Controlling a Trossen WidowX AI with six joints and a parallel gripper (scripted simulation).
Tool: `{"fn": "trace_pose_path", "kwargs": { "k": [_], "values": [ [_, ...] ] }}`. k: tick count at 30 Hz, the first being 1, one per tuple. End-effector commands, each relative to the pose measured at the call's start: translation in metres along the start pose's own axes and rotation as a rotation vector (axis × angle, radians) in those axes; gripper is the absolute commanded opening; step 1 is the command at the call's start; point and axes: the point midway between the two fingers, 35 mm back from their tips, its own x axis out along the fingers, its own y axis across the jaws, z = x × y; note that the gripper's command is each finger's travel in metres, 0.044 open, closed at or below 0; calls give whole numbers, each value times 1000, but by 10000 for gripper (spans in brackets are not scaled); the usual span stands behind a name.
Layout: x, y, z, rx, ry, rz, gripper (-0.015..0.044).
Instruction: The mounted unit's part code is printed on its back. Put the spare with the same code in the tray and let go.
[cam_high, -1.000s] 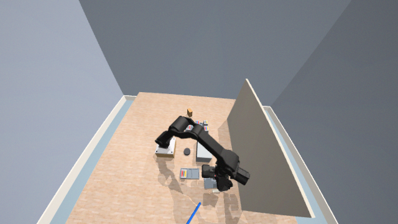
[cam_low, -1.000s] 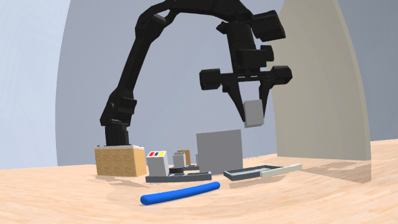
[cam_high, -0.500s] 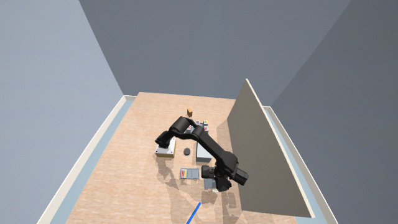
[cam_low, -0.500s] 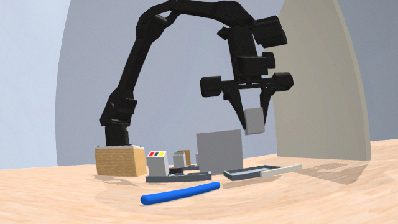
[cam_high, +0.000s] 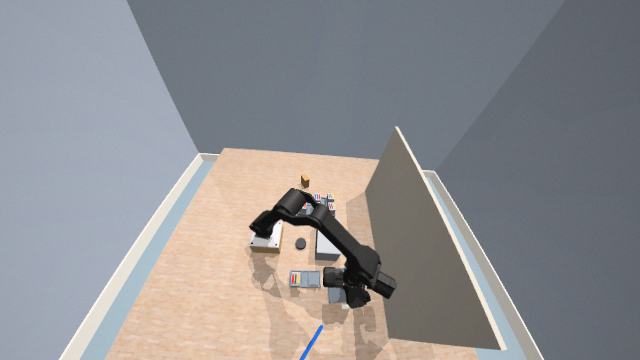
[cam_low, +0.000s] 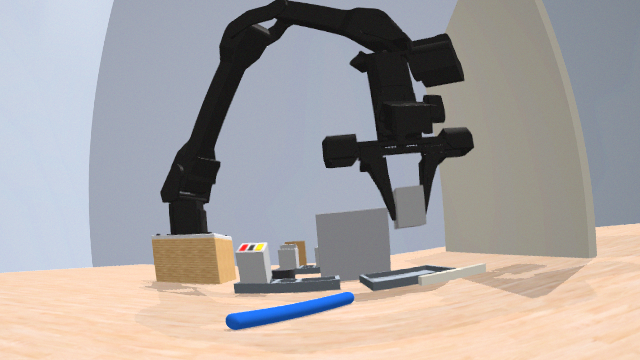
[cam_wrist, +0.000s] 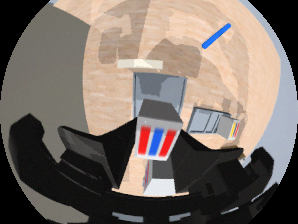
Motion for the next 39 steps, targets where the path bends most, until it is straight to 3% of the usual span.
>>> {"fn": "trace_pose_path", "kwargs": {
  "k": [1,39],
  "values": [
    [7,-2,-2,3,4,-7,0],
    [43,-8,-4,3,4,-7,0]
  ]
}}
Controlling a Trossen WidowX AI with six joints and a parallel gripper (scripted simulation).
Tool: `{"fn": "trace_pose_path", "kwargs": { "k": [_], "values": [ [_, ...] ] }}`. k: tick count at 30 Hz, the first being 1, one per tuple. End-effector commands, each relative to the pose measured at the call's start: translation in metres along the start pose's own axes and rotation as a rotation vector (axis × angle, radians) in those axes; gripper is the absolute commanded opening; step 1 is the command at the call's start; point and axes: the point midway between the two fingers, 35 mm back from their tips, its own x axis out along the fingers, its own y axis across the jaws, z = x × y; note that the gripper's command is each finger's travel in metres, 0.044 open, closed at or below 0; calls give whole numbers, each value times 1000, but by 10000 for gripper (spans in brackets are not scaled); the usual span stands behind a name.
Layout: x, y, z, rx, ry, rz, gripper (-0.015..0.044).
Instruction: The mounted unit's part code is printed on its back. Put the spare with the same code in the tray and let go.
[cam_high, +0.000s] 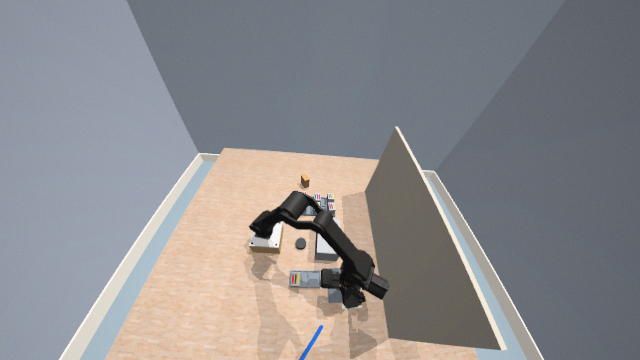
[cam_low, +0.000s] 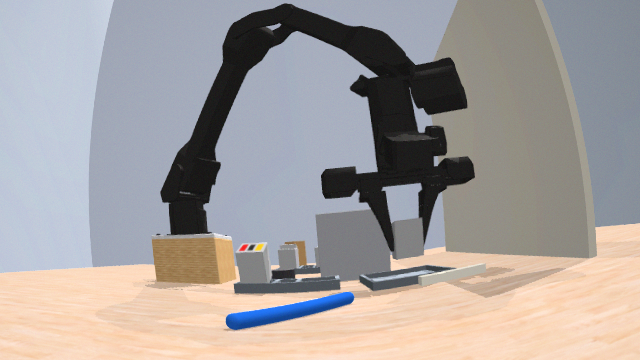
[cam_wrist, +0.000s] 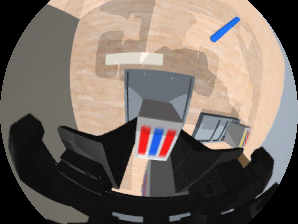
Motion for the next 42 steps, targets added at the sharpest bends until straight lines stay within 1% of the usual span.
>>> {"fn": "trace_pose_path", "kwargs": {
  "k": [1,18,35,37,38,42],
  "values": [
    [7,-3,-2,3,4,-7,0],
    [17,-5,-3,3,4,-7,0],
    [15,-4,-2,0,1,-2,440],
    [12,-3,-2,0,1,-2,440],
    [3,-2,-1,0,1,-3,440],
    [-66,-1,-1,2,3,-5,440]
  ]
}}
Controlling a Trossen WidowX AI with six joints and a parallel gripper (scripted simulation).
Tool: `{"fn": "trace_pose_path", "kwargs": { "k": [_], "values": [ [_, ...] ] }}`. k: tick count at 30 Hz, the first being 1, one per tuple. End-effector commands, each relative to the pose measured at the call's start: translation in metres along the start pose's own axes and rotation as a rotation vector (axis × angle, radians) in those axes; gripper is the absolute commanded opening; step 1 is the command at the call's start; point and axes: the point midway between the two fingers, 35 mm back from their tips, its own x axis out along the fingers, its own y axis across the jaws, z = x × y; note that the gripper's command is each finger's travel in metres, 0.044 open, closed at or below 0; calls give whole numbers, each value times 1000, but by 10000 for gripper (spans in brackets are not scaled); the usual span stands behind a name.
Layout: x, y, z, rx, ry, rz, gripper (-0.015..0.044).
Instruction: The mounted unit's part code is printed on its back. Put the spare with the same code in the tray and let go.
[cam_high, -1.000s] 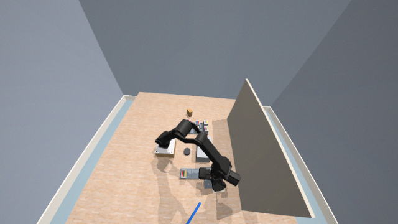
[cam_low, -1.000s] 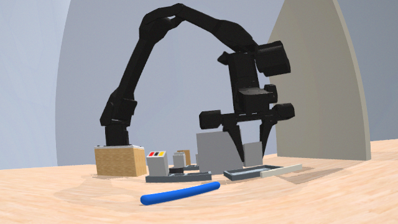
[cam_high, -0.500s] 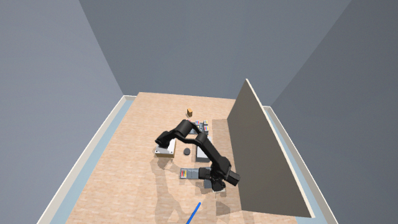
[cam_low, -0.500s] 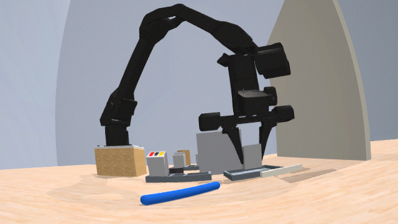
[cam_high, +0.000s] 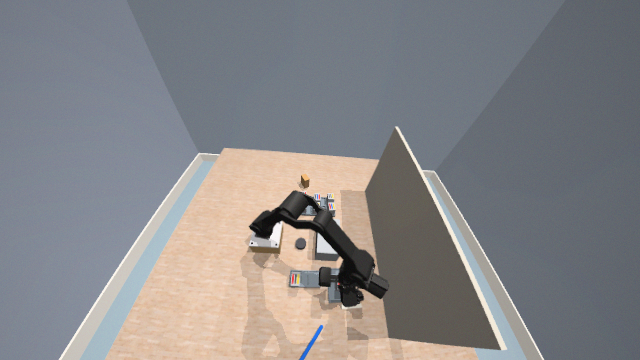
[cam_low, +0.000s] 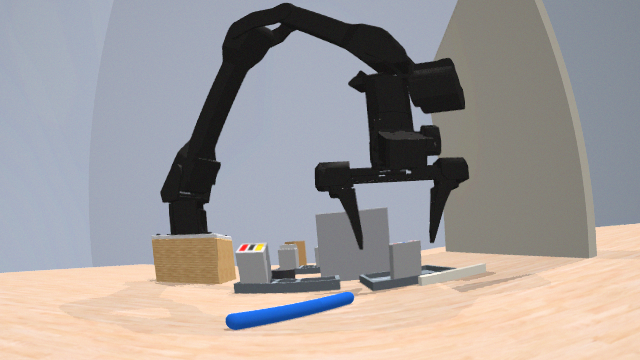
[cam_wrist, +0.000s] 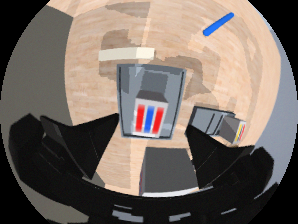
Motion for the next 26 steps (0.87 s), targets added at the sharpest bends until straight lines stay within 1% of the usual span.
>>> {"fn": "trace_pose_path", "kwargs": {
  "k": [1,2,4,26],
  "values": [
    [-70,3,2,2,-17,36,440],
    [-80,1,1,2,-17,35,440],
    [-86,0,0,2,-17,35,440],
    [-84,3,1,0,-28,54,440]
  ]
}}
